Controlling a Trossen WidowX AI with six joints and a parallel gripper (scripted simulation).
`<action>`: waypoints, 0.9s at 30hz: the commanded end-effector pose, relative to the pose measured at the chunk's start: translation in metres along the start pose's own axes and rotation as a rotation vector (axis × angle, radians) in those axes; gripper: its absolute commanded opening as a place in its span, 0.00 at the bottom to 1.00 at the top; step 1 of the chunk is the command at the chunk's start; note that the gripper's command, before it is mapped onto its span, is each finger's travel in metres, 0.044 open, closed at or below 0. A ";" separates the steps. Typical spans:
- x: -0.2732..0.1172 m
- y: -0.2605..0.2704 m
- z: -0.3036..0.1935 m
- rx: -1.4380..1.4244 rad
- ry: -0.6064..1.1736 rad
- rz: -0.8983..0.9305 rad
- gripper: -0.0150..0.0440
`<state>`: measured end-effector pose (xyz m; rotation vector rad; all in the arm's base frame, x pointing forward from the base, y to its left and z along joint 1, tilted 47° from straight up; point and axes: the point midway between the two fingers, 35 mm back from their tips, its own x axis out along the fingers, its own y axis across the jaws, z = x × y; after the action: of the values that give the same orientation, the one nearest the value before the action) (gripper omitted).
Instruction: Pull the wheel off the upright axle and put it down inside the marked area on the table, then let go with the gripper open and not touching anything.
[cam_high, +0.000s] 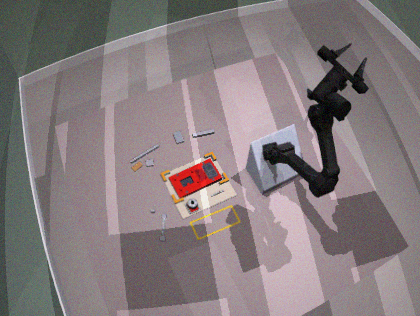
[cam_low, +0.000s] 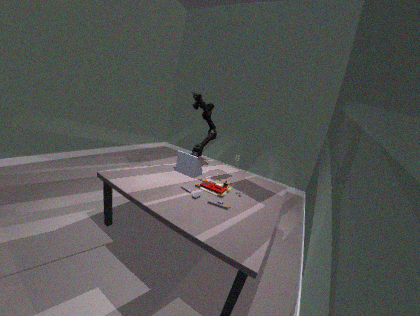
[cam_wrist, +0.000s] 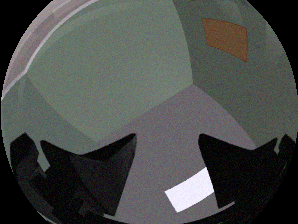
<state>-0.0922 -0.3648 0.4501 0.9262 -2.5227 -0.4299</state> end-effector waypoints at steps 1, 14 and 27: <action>-0.007 -0.032 -0.003 -0.078 0.023 -0.105 0.76; -0.053 -0.129 -0.012 -0.320 0.131 -0.418 0.76; -0.116 -0.199 -0.016 -0.438 0.221 -0.667 0.76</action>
<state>0.0808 -0.4342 0.3608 1.4597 -1.8421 -0.9353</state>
